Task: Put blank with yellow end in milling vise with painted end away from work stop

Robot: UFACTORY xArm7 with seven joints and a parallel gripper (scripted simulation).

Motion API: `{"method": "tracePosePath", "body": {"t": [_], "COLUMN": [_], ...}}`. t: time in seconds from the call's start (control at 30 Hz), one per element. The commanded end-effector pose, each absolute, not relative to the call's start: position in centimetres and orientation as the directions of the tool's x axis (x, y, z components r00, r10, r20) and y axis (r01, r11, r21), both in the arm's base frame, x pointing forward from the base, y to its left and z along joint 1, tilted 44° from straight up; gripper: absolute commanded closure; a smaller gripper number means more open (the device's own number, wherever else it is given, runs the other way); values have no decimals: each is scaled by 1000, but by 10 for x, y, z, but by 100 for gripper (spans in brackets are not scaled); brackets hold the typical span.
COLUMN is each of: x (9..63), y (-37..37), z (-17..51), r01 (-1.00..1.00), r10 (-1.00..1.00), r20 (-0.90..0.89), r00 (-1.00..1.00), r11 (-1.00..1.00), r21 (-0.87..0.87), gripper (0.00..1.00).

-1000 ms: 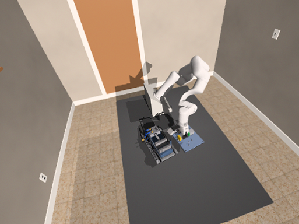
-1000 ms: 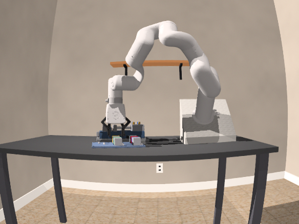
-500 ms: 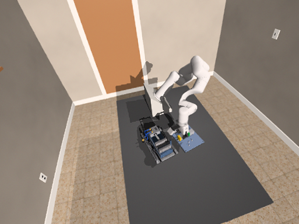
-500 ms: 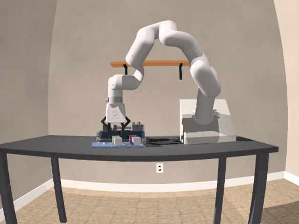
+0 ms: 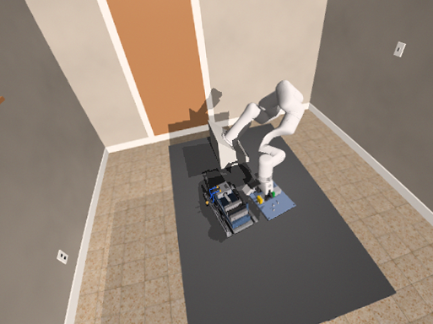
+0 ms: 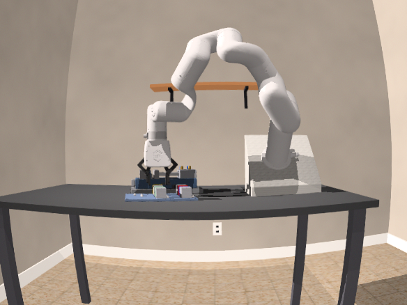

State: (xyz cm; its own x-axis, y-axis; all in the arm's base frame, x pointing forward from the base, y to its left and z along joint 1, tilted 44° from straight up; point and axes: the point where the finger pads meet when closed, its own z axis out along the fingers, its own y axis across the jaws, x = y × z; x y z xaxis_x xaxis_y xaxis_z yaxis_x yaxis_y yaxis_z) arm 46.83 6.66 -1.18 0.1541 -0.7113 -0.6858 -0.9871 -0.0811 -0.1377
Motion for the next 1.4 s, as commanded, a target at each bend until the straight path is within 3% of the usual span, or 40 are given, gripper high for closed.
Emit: {"method": "tracePosePath", "body": {"t": [0.0, 1.37], "x": [470, 470], "y": [64, 75], "z": [-11, -22], "r01": [-987, -987], "r10": [-713, -713], "r20": [-684, -684], "r00": [154, 154], "r11": [-78, -78], "r21": [-140, -140], "gripper": [31, 31]}}
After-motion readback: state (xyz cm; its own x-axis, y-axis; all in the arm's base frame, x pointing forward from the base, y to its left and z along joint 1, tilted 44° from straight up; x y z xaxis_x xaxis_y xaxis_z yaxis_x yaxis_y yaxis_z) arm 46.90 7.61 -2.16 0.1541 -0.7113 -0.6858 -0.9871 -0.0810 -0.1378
